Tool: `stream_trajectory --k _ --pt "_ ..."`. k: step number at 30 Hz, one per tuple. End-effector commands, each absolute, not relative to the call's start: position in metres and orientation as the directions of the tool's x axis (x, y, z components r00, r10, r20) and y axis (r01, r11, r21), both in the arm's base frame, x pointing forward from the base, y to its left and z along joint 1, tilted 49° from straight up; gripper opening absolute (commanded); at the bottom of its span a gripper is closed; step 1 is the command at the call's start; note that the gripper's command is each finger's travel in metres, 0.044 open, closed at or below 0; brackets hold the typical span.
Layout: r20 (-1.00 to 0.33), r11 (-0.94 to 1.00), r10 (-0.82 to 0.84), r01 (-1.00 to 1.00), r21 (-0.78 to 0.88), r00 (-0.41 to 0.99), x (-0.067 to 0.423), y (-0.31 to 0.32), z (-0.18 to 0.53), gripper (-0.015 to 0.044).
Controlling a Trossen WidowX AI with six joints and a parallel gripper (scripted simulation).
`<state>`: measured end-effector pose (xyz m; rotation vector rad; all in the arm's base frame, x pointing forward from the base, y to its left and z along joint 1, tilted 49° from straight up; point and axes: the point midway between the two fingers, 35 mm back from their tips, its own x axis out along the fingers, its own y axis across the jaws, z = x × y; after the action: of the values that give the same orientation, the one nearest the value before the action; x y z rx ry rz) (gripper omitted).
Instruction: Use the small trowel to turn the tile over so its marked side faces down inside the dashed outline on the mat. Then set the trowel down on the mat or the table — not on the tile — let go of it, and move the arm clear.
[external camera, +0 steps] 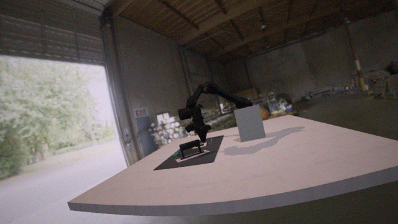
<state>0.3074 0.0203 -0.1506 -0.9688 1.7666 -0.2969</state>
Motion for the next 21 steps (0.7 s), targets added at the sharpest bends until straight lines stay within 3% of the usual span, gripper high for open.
stream_trajectory --k 1,20,21 --pt "-0.675 0.642 -0.727 -0.469 -0.606 -0.123 0.295 0.041 -0.162 0.0100" --pt "-0.670 0.634 -0.733 -0.478 -0.607 -0.121 0.280 0.060 -0.173 0.0100" --pt "-0.670 0.634 -0.733 -0.478 -0.607 -0.121 0.280 0.060 -0.173 0.0074"
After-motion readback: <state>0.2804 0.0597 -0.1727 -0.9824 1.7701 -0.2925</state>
